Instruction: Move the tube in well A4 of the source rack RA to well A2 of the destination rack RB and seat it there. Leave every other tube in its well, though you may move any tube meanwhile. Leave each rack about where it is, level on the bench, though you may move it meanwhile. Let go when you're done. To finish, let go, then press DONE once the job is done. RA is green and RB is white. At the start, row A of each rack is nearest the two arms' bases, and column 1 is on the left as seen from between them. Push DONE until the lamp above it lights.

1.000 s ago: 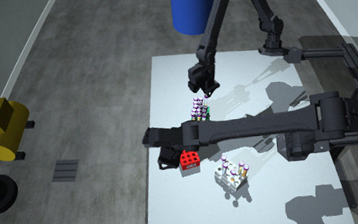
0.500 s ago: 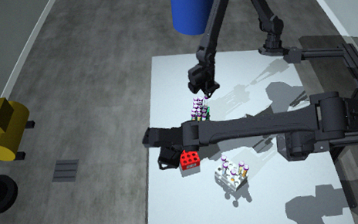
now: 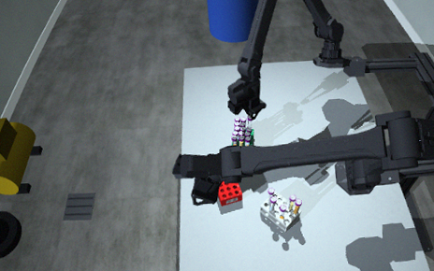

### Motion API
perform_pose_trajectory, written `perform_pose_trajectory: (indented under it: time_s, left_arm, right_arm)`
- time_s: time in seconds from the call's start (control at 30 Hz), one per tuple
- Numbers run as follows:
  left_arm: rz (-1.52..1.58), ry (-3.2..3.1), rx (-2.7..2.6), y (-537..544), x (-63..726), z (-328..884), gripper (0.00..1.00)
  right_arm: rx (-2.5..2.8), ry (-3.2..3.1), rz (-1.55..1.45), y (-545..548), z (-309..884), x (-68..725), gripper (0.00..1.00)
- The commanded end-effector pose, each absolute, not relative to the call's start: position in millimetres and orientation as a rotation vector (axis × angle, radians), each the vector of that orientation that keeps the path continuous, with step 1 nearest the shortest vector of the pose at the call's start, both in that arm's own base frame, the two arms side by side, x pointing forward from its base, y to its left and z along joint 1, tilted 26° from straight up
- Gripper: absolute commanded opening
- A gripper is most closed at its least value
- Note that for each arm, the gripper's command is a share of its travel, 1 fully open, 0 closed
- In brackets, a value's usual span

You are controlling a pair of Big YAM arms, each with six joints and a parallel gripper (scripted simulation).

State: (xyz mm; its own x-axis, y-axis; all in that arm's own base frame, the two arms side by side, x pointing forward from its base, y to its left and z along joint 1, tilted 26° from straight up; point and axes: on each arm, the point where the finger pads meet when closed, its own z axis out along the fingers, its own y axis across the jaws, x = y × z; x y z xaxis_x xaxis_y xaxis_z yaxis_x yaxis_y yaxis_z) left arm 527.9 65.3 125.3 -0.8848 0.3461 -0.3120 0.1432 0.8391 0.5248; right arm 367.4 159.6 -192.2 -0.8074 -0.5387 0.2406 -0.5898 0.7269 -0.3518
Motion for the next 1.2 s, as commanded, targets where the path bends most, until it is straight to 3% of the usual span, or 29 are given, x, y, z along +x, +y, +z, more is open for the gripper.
perform_pose_trajectory:
  time_s: [0.0, 1.17]
  left_arm:
    - [0.702, 2.585, 0.352, 64, 539, 140, 0.3]
    - [0.702, 2.585, 0.352, 64, 539, 140, 0.3]
  right_arm:
    - [0.907, -2.831, 0.639, 158, -199, 383, 0.0]
    - [0.906, -2.816, 0.642, 148, -213, 377, 0.0]
